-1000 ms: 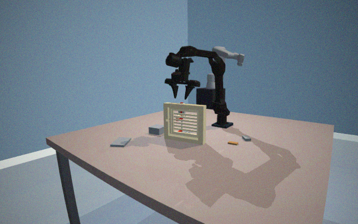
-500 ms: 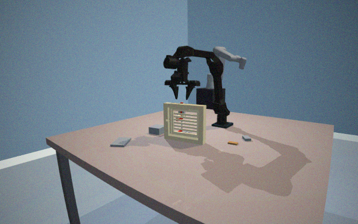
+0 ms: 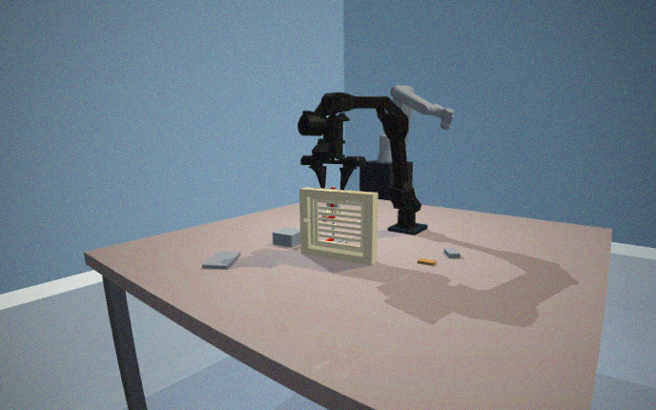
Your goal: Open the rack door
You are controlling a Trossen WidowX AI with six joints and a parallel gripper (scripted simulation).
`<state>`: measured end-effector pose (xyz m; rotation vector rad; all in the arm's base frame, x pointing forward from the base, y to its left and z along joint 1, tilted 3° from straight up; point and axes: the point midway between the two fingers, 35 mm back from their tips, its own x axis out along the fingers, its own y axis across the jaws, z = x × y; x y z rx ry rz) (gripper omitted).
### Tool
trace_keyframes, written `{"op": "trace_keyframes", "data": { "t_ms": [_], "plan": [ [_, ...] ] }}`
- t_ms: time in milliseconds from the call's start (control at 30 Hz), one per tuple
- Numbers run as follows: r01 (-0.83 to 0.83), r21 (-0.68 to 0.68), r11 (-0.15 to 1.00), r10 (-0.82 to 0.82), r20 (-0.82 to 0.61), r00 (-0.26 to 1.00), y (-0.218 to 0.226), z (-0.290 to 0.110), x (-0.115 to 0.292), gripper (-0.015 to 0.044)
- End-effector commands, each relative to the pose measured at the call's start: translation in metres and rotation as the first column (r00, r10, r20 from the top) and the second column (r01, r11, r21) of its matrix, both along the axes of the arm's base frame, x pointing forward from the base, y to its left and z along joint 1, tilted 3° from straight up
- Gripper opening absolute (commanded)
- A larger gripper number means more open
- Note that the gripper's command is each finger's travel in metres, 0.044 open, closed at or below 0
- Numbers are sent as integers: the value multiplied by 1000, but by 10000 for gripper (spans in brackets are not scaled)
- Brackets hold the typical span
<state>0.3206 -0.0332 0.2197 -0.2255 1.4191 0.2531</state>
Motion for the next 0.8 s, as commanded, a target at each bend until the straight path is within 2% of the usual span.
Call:
{"op": "trace_keyframes", "data": {
  "t_ms": [0,700,767],
  "plan": [
    [1,-7,1000,-1,-12,1000,0,-8,1,289],
    [-4,-25,1000,2,-51,999,1,-40,2,289],
    [-4,-25,1000,2,-51,999,1,-40,2,236]
  ]
}}
